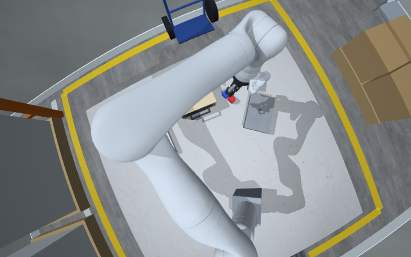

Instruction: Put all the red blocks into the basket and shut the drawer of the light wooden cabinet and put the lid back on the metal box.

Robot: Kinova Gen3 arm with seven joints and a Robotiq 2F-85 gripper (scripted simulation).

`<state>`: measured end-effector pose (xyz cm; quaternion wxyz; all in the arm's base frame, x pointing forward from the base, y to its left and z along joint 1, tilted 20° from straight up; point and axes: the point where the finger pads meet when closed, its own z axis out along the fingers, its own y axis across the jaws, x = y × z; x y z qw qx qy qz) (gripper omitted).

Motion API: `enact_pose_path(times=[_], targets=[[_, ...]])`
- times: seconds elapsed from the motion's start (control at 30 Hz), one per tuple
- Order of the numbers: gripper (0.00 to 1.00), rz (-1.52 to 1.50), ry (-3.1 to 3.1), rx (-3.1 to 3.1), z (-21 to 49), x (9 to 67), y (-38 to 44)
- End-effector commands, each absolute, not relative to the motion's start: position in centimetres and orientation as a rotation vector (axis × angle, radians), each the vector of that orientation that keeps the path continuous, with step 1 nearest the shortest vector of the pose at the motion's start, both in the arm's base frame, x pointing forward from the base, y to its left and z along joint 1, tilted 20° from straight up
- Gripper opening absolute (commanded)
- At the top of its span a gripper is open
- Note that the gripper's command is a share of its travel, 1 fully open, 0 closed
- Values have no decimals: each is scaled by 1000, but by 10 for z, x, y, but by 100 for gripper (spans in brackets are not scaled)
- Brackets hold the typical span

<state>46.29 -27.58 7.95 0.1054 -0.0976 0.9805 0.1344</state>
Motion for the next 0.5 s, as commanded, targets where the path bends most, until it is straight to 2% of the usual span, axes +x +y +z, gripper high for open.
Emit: enact_pose_path(times=[0.0,0.1,0.13,0.47], targets=[[83,394,2887,-290,80,463,-276],[83,394,2887,-290,80,463,-276],[62,394,2887,-290,80,463,-276],[62,394,2887,-290,80,463,-276]])
